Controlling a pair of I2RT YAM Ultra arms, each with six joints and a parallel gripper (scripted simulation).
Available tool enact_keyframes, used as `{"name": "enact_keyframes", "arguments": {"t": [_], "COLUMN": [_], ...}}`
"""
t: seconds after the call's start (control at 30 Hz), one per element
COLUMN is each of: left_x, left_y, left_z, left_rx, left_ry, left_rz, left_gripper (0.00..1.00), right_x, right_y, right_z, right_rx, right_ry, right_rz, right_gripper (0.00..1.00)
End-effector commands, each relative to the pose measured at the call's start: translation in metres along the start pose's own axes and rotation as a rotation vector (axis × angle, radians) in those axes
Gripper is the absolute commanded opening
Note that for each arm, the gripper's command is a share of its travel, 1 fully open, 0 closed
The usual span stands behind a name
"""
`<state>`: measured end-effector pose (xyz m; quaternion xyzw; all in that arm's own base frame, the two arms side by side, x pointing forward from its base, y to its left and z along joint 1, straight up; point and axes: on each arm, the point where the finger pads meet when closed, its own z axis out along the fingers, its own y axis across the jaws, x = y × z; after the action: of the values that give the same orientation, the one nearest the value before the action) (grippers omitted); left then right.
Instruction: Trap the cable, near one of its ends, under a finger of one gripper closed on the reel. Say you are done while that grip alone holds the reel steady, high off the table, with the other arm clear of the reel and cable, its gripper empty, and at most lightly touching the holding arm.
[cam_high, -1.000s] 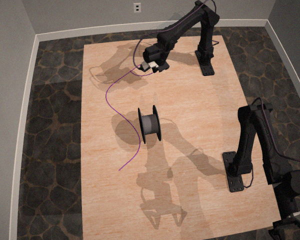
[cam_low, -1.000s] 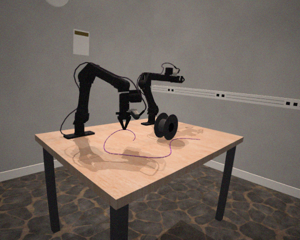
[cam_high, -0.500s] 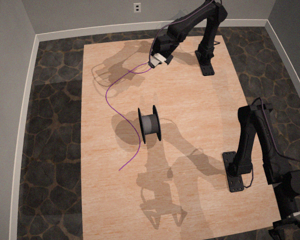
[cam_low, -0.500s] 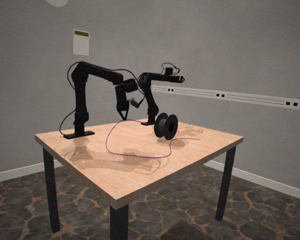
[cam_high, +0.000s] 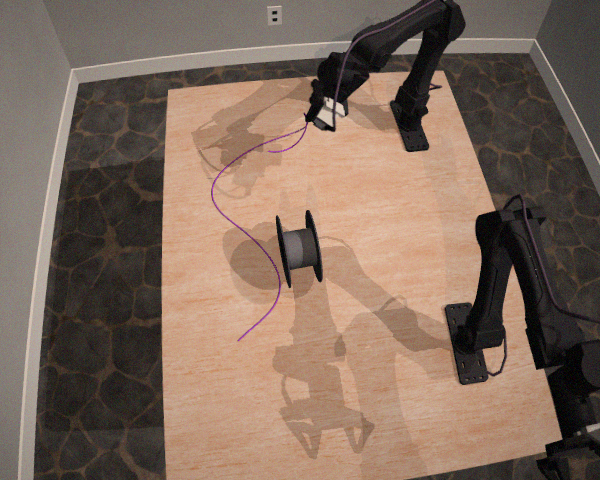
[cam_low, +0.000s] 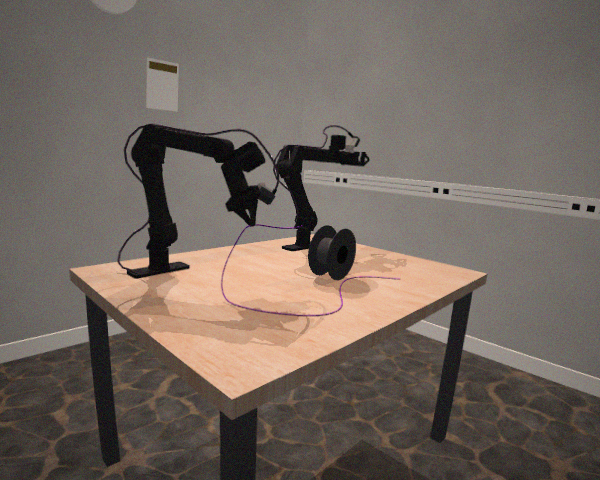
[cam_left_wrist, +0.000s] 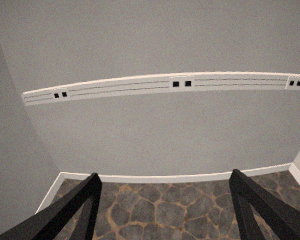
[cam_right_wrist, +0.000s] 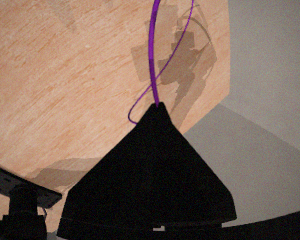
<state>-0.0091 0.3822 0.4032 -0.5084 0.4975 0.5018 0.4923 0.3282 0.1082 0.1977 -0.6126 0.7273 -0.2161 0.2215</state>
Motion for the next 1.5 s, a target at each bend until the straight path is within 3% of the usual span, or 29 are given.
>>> {"name": "enact_keyframes", "arguments": {"t": [0.0,0.5,1.1,1.47], "left_x": [0.001,0.001,0.001,0.001], "left_y": [0.000,0.000,0.000,0.000], "left_z": [0.001,0.001,0.001,0.001], "left_rx": [-0.005,-0.005,-0.005,-0.005], "left_ry": [-0.005,-0.005,-0.005,-0.005], "left_rz": [0.006,0.006,0.006,0.006], "left_gripper": [1.00,1.00,1.00,1.00], "right_x": [-0.001,-0.001,0.001,-0.013], "right_y": [-0.004,-0.010,-0.003,-0.022], "right_z": [-0.004,-0.013,-0.006,0.002], "right_rx": [0.039,0.089,0.072,0.077], "right_ry": [-0.050,-0.089,-0.082,-0.085], "right_rz": [-0.097,-0.181,-0.186,-0.186], "right_gripper": [0.00,0.00,0.00,0.00]}}
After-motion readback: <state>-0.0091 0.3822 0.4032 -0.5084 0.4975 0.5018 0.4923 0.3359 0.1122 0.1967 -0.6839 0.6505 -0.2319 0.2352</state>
